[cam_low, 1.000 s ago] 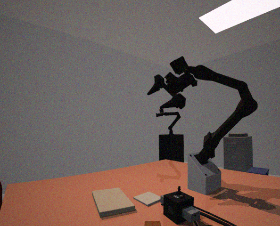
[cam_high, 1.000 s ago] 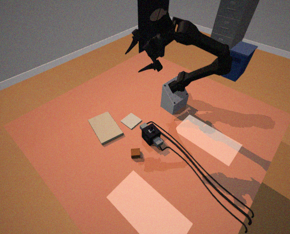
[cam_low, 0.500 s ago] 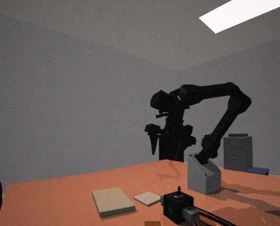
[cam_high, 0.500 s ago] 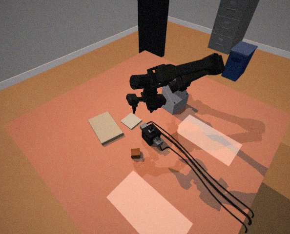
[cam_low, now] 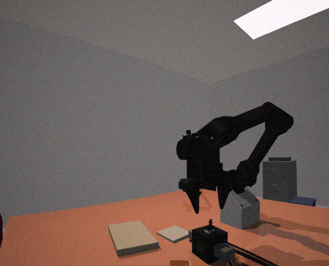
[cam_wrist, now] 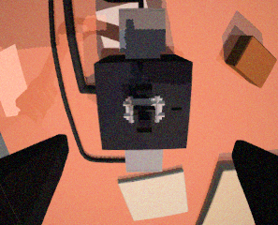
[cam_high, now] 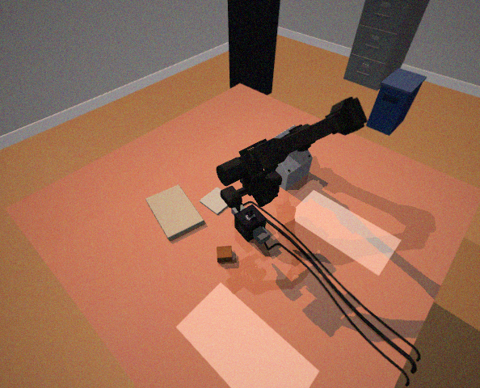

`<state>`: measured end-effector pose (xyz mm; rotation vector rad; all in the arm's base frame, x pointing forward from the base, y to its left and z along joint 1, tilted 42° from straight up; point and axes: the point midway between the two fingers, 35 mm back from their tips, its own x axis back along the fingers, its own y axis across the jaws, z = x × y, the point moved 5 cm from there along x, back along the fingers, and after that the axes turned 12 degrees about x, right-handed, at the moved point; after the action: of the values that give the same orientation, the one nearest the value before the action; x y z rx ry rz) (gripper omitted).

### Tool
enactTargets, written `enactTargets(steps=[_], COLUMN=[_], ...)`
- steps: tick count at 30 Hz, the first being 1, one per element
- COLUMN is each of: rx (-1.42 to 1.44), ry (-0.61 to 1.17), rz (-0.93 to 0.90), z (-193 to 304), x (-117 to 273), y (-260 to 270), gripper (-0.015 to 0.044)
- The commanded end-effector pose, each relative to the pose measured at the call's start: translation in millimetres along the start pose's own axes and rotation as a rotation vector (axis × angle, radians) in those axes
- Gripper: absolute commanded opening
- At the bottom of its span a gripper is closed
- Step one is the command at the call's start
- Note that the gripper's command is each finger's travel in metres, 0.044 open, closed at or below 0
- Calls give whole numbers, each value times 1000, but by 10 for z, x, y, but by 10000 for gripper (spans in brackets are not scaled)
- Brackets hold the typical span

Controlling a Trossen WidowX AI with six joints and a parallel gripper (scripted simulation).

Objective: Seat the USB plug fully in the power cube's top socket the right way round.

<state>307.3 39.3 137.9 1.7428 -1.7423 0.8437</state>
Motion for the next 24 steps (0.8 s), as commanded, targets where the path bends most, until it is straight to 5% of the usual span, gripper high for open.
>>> enactTargets(steps=[1, 24], rx=[3, 3], ry=[-7, -8], rz=[-11, -11], z=[-8, -14], x=[-16, -214], y=[19, 27], gripper=[440, 440])
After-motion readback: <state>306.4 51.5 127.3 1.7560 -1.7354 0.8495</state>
